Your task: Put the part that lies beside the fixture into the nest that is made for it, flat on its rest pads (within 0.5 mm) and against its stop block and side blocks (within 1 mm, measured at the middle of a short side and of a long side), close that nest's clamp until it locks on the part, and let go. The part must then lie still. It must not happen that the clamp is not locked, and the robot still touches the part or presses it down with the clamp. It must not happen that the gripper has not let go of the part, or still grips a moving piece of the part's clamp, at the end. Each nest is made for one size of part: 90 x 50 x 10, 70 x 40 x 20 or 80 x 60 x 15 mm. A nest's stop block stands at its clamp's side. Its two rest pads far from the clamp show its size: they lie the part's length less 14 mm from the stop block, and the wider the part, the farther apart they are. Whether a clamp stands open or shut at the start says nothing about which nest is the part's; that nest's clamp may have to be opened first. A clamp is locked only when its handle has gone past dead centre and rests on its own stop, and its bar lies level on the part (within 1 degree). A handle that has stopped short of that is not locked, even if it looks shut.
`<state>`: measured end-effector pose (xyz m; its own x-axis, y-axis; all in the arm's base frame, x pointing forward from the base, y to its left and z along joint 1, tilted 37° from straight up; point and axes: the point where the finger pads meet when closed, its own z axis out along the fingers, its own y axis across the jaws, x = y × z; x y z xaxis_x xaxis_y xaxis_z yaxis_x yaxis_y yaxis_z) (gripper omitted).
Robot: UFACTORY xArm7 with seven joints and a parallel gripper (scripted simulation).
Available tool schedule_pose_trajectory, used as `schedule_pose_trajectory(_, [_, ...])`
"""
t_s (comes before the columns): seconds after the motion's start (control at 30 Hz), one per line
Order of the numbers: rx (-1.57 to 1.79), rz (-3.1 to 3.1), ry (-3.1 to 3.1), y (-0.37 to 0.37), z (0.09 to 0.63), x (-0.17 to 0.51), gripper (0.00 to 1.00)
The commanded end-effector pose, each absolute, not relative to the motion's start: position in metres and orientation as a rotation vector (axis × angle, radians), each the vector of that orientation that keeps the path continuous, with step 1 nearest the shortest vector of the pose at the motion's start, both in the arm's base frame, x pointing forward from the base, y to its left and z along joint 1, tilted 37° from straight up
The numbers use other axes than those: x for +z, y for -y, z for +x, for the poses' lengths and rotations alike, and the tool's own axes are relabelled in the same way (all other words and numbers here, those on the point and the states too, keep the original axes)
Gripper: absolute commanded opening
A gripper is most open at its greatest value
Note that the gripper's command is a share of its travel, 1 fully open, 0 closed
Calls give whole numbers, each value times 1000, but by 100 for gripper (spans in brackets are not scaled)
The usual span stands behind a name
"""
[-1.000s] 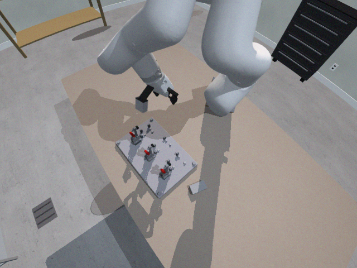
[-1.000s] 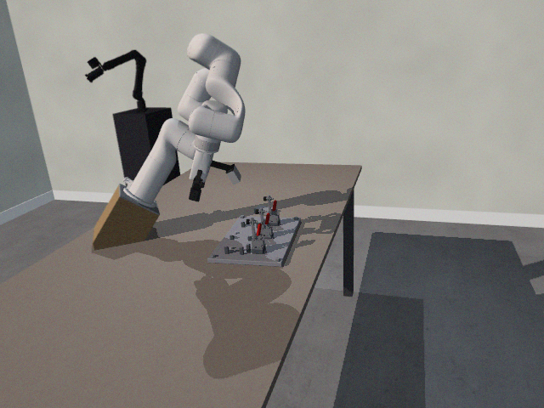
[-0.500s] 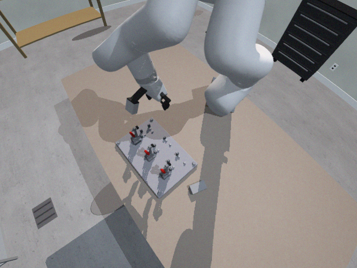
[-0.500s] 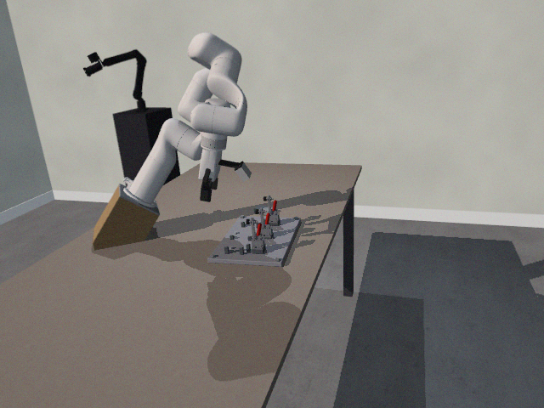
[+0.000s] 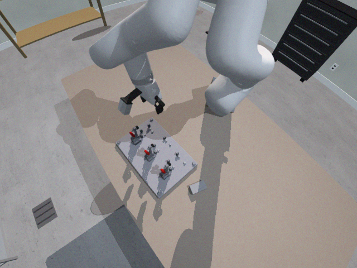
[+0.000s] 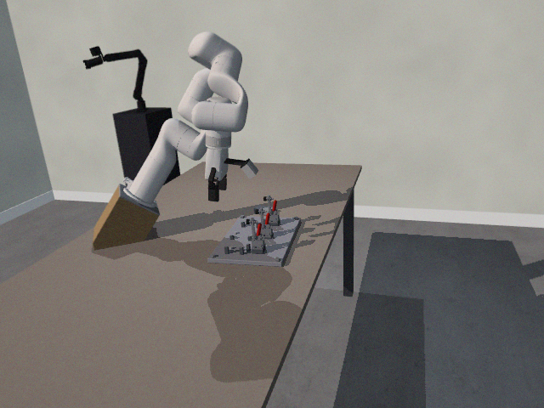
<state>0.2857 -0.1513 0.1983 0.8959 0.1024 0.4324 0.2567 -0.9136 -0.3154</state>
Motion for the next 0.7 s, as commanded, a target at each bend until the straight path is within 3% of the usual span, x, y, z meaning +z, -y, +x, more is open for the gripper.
schedule_pose_trajectory(0.0, [-631,-2692,224,154,295,205,100])
schedule_pose_trajectory(0.67, [-715,-2680,143,158,314,219,100])
